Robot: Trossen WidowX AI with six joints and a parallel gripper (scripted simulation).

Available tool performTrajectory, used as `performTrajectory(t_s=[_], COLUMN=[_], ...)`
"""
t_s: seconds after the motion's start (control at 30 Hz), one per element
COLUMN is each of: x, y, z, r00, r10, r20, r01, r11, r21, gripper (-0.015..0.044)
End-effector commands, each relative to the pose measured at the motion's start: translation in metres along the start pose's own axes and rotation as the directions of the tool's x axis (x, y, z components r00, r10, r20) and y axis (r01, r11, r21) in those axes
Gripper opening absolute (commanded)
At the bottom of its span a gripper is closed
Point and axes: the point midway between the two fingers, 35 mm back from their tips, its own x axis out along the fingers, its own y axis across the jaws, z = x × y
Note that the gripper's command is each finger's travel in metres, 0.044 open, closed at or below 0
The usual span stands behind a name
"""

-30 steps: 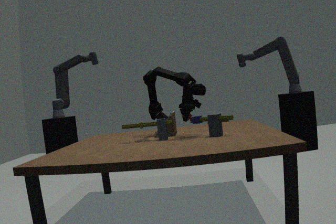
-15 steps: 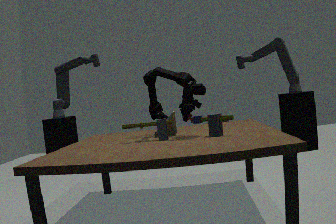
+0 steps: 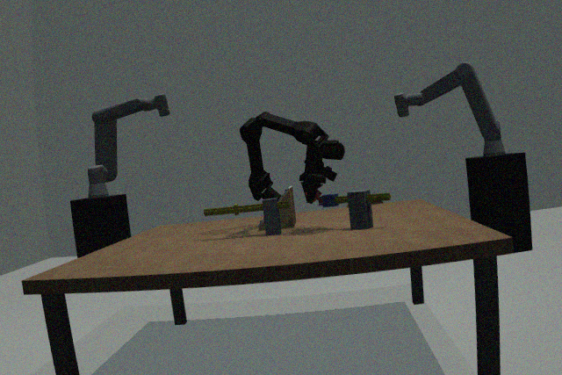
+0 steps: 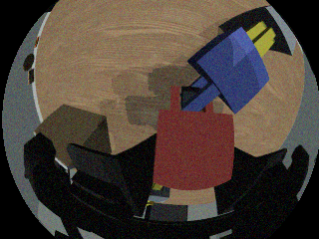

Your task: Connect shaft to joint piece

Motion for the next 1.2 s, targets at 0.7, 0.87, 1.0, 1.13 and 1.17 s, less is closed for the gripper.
performTrajectory(t_s=[0.7,0.87,1.0,1.13,1.17], x=[0.007,0.011,0.014,0.018,0.018], y=[0.001,0.002,0.003,0.003,0.004], z=[-0.004,-0.005,-0.006,-0.007,-0.007], r00=[0.984,0.966,0.946,0.922,0.916], r10=[0.002,-0.002,-0.008,-0.016,-0.019], r20=[0.177,0.260,0.324,0.386,0.401], r01=[-0.010,-0.015,-0.019,-0.023,-0.024], r11=[0.999,0.998,0.997,0.995,0.995], r21=[0.044,0.064,0.080,0.096,0.100], gripper=[0.0000,0.0000,0.0000,0.0000,0.0000])
